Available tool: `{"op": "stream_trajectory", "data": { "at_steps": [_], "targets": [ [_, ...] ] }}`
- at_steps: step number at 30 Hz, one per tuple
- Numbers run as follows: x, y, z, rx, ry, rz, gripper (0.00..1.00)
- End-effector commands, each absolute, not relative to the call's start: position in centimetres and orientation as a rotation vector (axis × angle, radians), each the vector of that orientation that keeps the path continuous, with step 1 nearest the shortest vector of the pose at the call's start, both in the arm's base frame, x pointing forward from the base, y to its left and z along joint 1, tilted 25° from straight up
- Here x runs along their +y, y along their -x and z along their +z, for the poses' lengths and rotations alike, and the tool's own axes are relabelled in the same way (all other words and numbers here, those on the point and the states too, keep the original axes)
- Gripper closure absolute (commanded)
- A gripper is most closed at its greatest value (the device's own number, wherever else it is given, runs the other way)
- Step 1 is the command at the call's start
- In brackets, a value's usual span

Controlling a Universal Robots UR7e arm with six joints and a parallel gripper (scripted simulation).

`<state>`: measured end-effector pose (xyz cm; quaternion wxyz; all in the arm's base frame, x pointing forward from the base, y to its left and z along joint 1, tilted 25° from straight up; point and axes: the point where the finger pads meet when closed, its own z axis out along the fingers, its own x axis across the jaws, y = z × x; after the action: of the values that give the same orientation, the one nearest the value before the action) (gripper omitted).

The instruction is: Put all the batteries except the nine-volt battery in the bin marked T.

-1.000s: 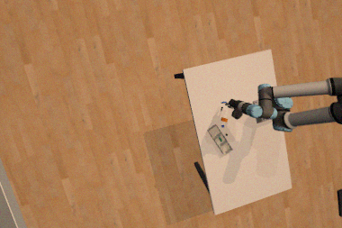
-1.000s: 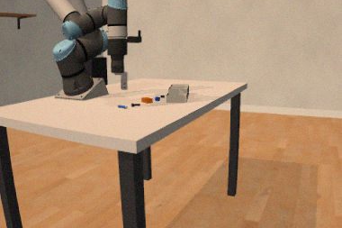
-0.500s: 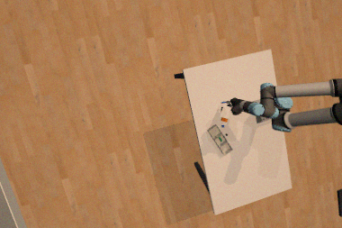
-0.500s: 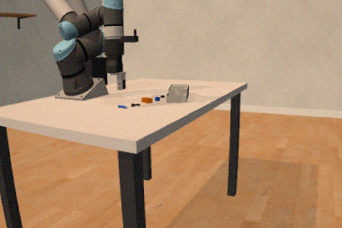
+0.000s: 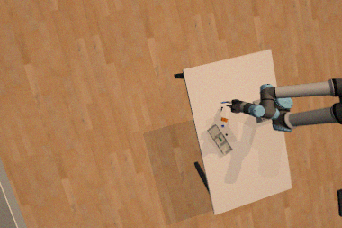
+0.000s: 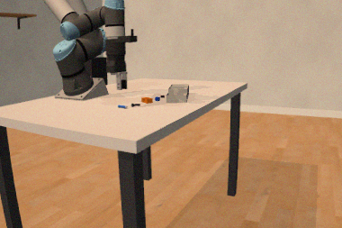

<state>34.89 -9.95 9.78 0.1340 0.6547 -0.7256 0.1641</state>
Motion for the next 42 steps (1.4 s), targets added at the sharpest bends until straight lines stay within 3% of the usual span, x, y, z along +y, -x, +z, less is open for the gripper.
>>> {"op": "stream_trajectory", "data": {
  "at_steps": [1, 32, 42],
  "targets": [
    [-9.9, -35.0, 9.8, -2.151, -1.841, 0.486, 0.46],
    [-9.9, -34.9, 9.8, -2.15, -1.841, 0.486, 0.46],
    [-11.6, -35.0, 6.2, -2.15, -1.841, 0.486, 0.46]
  ]
}}
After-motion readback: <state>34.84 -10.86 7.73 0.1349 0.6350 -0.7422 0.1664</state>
